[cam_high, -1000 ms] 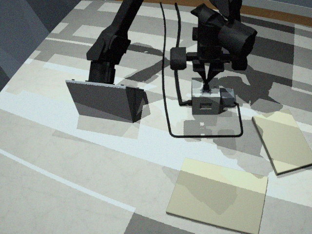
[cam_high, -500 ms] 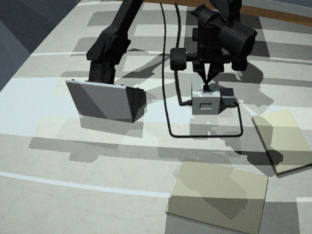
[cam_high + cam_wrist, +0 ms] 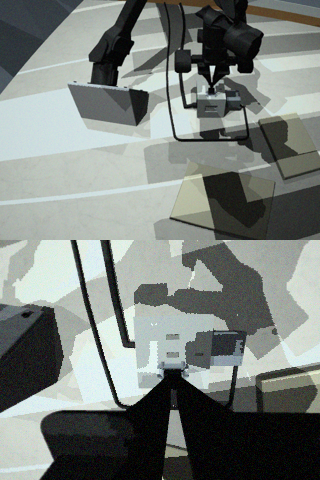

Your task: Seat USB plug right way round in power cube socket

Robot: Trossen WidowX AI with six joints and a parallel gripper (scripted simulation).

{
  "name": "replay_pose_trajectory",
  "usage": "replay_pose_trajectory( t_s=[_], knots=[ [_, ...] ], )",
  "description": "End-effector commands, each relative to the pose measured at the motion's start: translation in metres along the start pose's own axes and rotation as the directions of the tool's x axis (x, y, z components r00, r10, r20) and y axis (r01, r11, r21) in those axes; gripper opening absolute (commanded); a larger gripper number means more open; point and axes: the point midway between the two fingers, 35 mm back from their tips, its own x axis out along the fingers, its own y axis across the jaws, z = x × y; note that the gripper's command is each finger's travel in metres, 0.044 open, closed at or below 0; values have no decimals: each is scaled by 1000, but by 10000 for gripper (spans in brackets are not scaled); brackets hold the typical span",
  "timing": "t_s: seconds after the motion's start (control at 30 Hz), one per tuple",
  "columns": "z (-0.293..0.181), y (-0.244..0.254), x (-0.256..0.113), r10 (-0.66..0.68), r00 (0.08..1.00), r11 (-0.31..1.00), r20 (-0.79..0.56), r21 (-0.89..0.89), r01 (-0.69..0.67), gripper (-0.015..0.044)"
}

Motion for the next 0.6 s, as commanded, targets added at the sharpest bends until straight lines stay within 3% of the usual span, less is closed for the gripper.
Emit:
replay_pose_trajectory(
  t_s=[0.0, 0.57],
  knots=[
    [0, -1, 1, -4, 1000, 1000, 3, 2, 4, 0],
    [0, -1, 3, -4, 1000, 1000, 3, 2, 4, 0]
  ],
)
